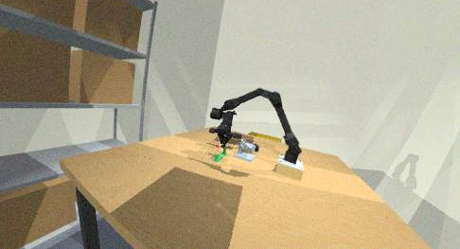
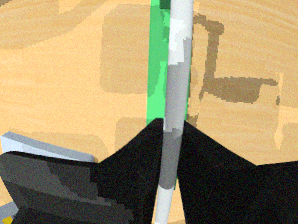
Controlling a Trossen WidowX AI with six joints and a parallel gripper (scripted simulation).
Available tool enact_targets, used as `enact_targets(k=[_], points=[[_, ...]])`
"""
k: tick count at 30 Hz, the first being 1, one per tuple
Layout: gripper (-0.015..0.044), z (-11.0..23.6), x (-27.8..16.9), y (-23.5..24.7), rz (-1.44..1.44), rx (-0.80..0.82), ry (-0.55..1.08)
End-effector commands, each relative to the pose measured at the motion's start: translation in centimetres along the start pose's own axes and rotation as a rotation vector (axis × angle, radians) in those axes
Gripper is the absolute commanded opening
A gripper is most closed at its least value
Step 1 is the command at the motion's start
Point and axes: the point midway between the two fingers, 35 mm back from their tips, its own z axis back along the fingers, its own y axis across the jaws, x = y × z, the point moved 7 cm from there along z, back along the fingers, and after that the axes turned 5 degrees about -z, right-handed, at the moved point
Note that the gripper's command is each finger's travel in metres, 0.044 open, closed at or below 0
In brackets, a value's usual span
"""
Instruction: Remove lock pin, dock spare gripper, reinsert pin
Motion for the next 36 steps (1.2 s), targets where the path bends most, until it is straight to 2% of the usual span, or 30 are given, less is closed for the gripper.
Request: enact_targets(k=[1, 36], points=[[0.0, 0.6, -0.6, 0.0, 0.006, -0.008, 0.004], [0.0, -3.6, -1.2, 0.1, 0.007, -0.035, -0.006]])
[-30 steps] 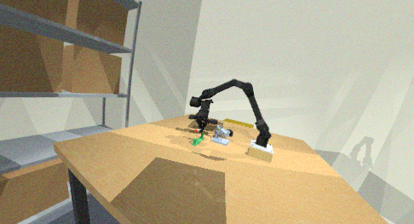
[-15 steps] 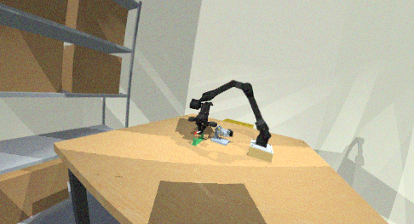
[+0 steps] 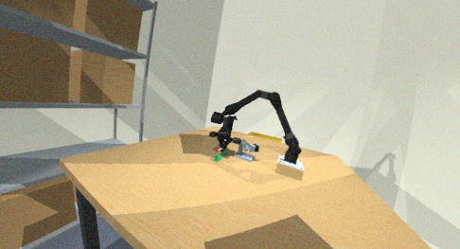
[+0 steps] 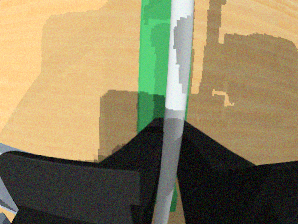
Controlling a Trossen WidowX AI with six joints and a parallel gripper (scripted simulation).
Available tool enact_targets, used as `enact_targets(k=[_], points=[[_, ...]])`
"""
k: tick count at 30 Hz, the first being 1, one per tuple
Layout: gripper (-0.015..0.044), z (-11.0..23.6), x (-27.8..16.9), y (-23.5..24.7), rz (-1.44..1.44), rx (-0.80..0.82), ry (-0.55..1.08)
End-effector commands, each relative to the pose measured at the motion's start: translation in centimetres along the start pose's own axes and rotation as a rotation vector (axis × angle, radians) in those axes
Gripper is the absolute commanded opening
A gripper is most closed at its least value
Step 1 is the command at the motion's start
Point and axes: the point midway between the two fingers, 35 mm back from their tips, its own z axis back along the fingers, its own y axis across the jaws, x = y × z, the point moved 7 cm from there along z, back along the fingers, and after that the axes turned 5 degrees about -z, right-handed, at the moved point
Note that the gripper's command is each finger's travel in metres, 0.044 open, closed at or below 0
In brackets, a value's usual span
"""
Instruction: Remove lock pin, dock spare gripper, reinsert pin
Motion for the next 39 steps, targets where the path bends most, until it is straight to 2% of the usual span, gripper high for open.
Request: enact_targets(k=[1, 25, 39], points=[[0.0, -0.7, -0.1, 0.0, 0.0, 0.003, 0.0], [0.0, -0.4, -0.1, 0.1, 0.001, -0.009, -0.002], [0.0367, 0.1, 0.0, 0.1, 0.001, -0.008, -0.001]])
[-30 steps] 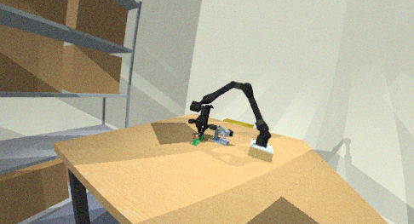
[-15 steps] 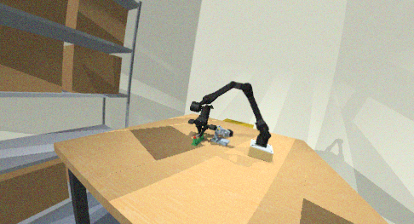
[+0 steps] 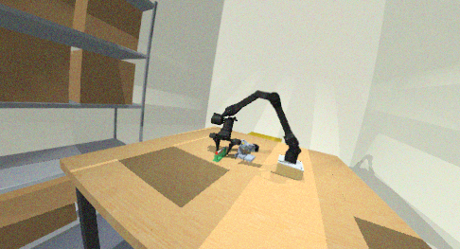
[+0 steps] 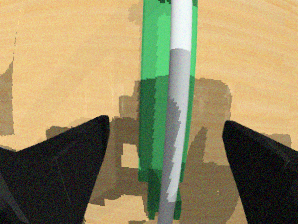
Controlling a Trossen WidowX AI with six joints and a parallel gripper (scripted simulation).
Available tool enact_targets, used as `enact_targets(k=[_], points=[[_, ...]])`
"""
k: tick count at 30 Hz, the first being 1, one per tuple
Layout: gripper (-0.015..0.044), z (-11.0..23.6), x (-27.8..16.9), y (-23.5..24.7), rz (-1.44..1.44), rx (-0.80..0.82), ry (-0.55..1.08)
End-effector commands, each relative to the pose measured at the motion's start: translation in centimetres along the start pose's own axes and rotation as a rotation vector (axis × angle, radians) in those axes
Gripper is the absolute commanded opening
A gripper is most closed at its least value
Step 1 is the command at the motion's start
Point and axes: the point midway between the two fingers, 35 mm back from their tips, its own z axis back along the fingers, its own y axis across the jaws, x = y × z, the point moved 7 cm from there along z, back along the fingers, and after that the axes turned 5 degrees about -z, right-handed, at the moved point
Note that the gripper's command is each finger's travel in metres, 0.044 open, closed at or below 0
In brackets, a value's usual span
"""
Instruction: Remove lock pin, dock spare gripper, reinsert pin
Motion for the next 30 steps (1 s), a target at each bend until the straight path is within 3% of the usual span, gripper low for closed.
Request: enact_targets(k=[1, 3, 30], points=[[0.0394, 0.9, 0.1, 0.0, 0.0, -0.002, 0.0], [0.044, 1.3, 0.2, 0.0, -0.001, 0.004, 0.001], [0.044, 8.0, 1.1, 0.0, -0.007, 0.047, 0.009]])
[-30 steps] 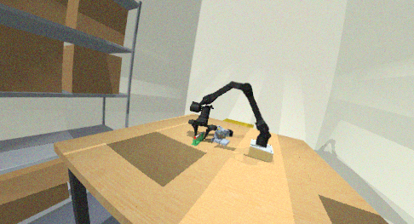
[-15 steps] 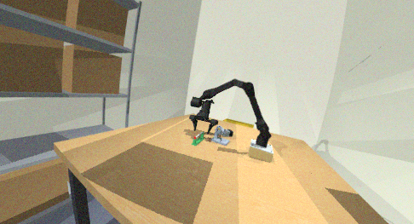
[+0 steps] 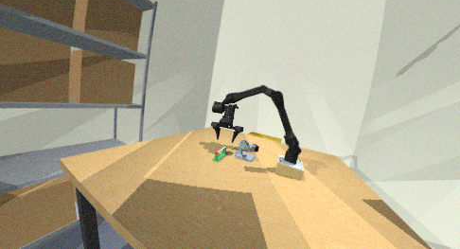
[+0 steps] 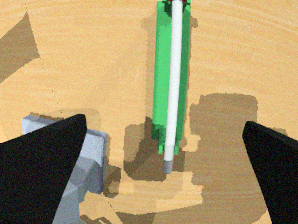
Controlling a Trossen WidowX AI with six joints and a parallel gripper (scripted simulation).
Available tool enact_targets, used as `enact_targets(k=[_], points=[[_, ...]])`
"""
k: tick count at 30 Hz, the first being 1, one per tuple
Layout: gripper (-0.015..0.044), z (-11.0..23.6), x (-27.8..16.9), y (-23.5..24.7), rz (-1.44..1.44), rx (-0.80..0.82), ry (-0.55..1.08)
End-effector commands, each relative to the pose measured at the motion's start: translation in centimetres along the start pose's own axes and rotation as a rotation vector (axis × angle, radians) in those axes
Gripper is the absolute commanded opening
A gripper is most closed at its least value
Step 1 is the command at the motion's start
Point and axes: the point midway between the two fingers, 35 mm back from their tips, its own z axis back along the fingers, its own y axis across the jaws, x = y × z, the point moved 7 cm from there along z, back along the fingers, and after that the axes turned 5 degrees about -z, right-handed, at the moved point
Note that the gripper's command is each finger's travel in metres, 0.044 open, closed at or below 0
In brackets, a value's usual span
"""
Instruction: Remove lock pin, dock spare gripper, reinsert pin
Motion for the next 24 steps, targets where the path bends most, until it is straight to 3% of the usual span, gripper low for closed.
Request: enact_targets(k=[1, 9, 20, 24], points=[[0.044, 1.1, 0.1, 0.1, 0.0, -0.001, 0.0], [0.044, 2.0, 0.3, 0.0, -0.001, 0.004, 0.001], [0.044, 7.5, 1.0, 0.3, 0.0, 0.0, 0.0], [0.044, 7.0, -3.5, 0.4, -0.107, -0.021, -0.054]])
